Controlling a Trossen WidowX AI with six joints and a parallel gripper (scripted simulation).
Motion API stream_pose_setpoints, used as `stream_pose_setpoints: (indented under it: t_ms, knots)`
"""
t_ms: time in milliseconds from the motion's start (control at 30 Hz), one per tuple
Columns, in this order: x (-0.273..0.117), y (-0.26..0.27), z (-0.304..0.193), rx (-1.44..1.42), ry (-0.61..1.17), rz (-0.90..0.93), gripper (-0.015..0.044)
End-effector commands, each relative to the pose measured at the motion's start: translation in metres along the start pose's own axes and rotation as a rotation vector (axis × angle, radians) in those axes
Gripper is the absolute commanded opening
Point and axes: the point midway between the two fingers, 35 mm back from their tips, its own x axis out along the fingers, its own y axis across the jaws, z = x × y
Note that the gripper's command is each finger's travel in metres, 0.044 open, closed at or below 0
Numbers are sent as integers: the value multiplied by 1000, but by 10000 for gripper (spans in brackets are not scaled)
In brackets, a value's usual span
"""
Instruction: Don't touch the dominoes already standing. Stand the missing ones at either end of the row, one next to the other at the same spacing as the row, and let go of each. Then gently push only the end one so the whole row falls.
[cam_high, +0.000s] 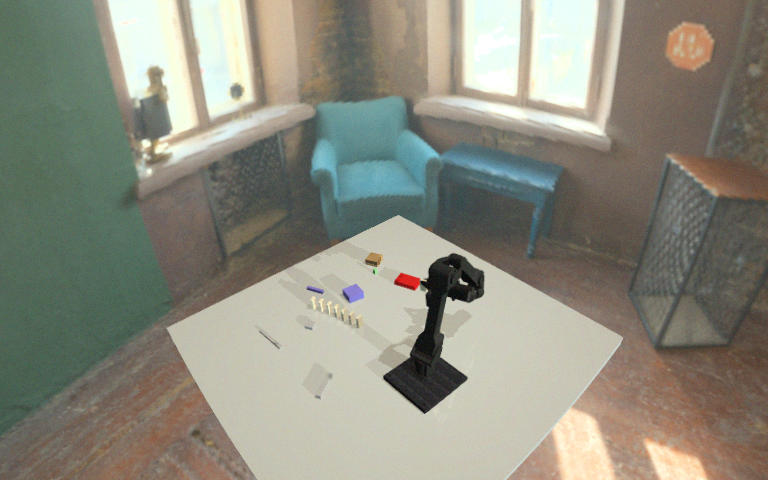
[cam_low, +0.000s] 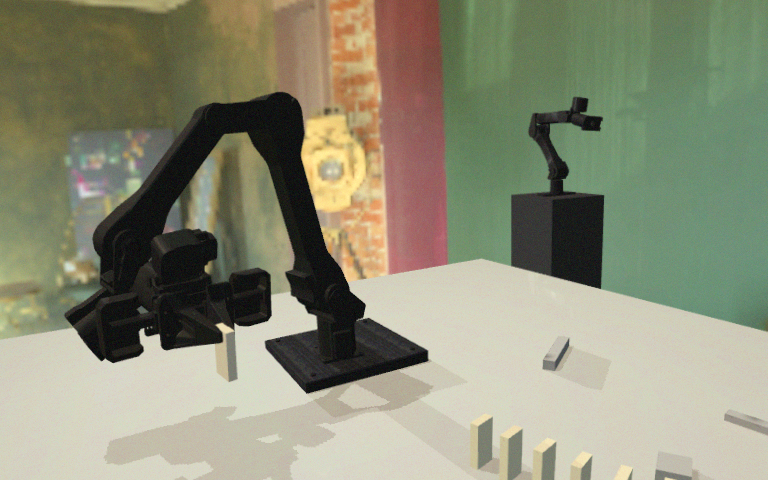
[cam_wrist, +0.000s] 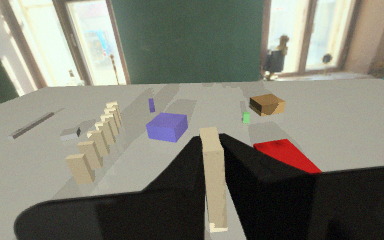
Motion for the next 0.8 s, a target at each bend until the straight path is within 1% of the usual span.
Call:
stream_pose_setpoints:
  t_ms: [0,767]
  knots:
    - [2,-1,-13,8,-2,0,28]
    - [20,2,-106,16,-1,2,28]
